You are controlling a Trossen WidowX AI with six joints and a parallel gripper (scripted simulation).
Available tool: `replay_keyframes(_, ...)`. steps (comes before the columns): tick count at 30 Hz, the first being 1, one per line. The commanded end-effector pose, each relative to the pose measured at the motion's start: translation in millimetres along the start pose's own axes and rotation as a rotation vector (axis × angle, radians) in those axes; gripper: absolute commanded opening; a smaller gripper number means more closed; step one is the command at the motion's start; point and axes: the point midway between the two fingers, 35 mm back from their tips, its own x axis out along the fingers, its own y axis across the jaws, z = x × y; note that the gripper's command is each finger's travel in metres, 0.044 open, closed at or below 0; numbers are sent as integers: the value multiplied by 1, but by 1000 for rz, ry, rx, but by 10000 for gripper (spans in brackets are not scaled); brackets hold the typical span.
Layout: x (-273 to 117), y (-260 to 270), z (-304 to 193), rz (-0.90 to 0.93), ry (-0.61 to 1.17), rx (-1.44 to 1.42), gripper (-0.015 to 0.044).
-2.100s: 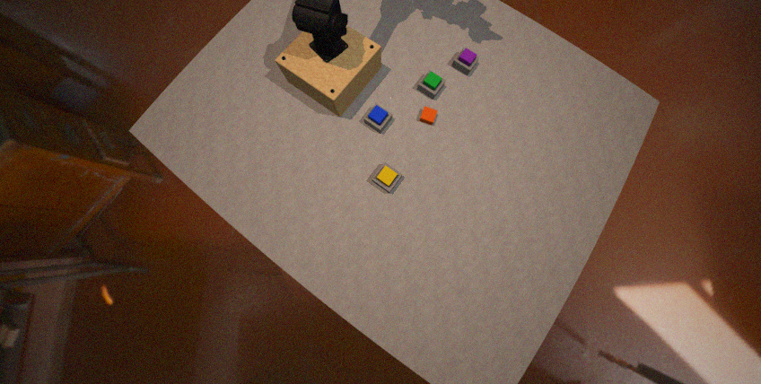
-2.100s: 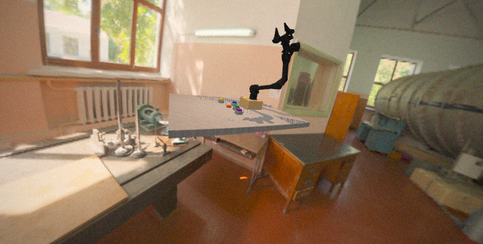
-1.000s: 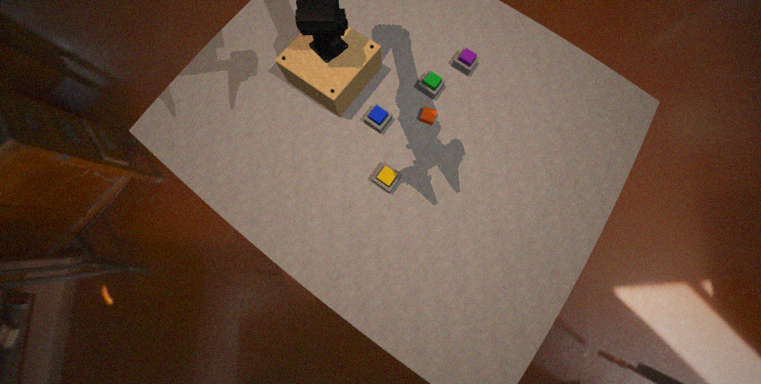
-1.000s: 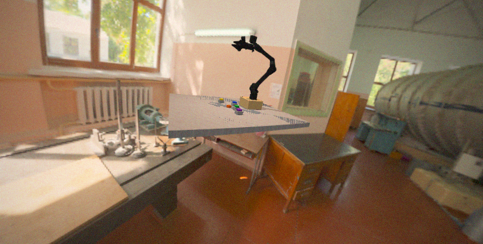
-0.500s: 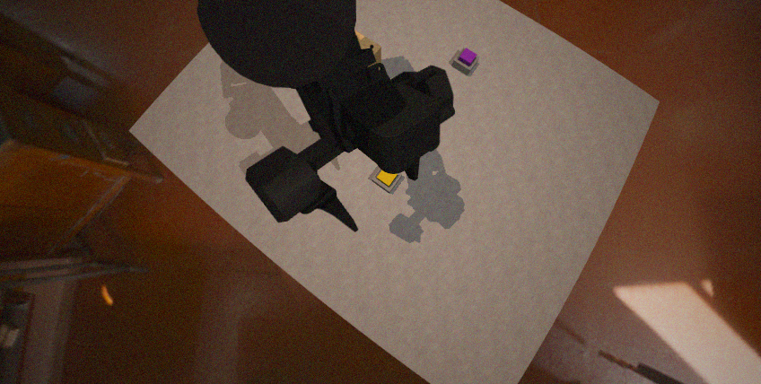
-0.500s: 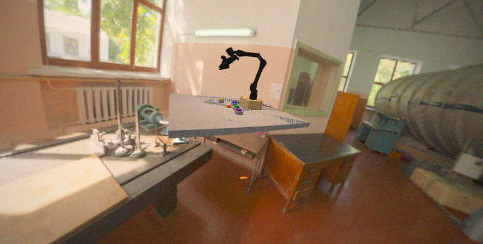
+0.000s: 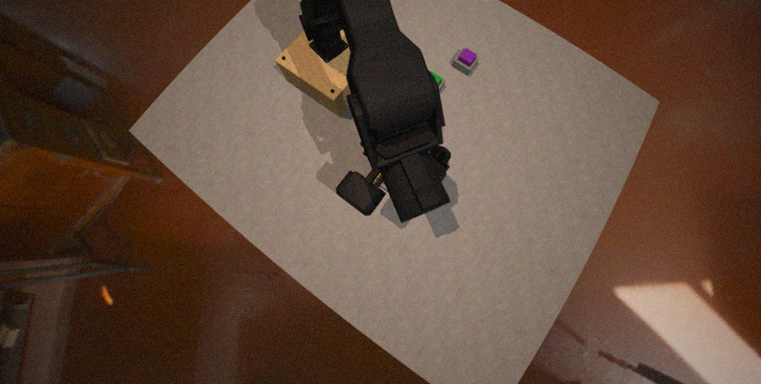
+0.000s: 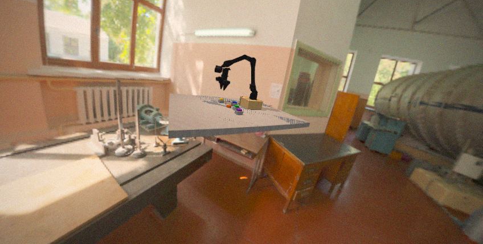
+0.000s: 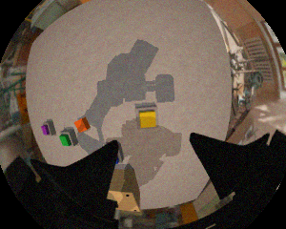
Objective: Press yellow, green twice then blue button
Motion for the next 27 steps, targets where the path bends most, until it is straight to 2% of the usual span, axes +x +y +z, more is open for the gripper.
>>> replay_keyframes(1, 4, 3, -4, 4, 32, -12, 400)
replay_keyframes(3, 4, 3, -4, 4, 32, -12, 400)
replay_keyframes(5, 18, 2, -4, 4, 32, -12, 348)
replay_keyframes(8, 62, 3, -6, 4, 33, -12, 269)
replay_keyframes(17, 66, 3, -7, 4, 33, -12, 32)
replay_keyframes(27, 66, 3, -7, 4, 33, -12, 20)
